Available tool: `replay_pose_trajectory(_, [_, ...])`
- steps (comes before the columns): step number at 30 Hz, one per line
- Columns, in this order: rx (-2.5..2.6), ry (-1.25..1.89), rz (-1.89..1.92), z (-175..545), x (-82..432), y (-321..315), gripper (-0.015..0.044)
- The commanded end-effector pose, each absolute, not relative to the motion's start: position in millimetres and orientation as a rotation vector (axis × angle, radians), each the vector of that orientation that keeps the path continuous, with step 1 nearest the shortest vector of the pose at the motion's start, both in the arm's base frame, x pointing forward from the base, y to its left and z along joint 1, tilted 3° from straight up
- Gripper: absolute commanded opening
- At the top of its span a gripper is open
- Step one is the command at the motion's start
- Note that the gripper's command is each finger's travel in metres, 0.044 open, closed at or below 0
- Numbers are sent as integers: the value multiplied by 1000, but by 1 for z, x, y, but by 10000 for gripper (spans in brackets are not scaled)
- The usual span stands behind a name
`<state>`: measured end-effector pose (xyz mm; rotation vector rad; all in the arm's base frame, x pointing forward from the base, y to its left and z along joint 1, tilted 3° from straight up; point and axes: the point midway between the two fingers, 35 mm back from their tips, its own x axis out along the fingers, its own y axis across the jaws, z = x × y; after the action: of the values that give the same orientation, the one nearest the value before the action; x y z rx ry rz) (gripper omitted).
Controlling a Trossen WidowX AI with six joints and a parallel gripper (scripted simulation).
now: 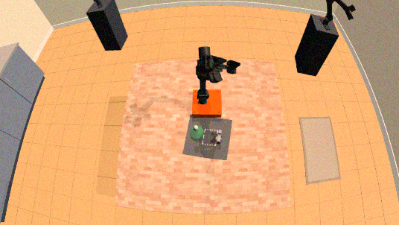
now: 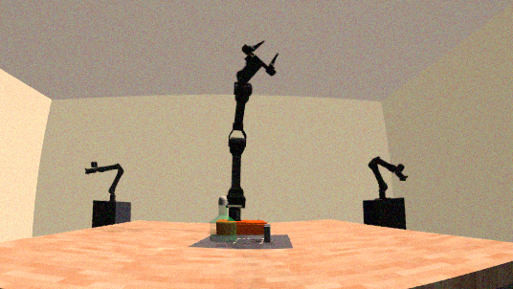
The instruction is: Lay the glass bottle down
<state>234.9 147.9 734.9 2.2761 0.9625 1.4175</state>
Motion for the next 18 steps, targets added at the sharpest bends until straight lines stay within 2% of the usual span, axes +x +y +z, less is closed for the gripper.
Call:
replay_pose_trajectory(1, [2280, 955, 1408, 734, 237, 148, 426])
replay_pose_trajectory(8, [2359, 772, 1131, 691, 293, 136, 440])
replay_pose_trajectory(18, [2310, 503, 494, 561, 377, 91, 440])
